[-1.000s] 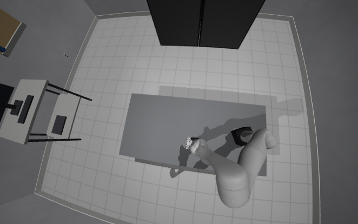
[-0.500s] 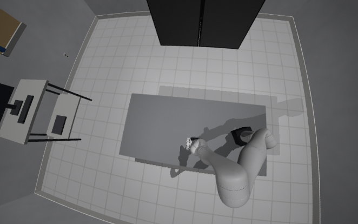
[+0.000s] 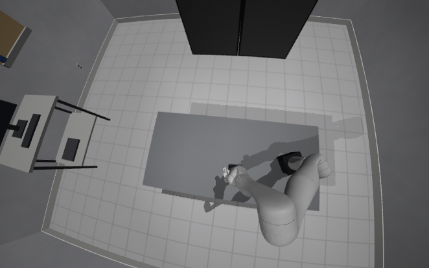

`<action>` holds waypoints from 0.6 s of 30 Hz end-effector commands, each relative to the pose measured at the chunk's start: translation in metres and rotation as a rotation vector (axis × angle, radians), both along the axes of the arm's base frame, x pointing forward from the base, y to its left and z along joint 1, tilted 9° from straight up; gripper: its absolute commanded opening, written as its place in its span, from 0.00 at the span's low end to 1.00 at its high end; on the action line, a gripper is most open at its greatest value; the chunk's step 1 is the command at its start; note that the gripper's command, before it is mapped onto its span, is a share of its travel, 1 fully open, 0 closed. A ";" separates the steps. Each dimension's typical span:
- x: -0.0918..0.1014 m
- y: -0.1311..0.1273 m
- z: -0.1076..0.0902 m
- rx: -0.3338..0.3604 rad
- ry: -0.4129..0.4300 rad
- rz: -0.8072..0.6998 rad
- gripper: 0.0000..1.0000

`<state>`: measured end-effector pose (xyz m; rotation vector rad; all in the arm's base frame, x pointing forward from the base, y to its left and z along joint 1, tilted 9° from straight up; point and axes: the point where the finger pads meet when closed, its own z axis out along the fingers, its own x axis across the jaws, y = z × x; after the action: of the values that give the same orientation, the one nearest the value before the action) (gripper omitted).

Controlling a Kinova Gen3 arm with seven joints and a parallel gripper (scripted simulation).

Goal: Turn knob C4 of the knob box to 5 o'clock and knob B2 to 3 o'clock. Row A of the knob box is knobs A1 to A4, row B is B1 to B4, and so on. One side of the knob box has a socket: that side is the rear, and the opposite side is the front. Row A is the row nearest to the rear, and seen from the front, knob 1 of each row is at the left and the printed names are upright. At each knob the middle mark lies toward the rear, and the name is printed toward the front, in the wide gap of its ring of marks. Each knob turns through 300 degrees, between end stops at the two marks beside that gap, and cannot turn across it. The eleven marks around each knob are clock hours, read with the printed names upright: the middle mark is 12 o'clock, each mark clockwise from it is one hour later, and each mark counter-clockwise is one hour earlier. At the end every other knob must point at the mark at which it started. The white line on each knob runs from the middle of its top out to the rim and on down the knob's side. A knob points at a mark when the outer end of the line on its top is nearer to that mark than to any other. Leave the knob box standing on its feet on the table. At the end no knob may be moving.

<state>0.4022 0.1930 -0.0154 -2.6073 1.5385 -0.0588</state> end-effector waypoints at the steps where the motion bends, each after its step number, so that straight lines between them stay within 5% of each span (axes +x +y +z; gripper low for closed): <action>1: 0.001 0.000 0.000 -0.002 -0.002 0.049 0.46; 18: -0.012 0.007 -0.001 -0.051 -0.009 0.611 0.46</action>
<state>0.3875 0.2018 -0.0178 -2.9763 0.7381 -0.0527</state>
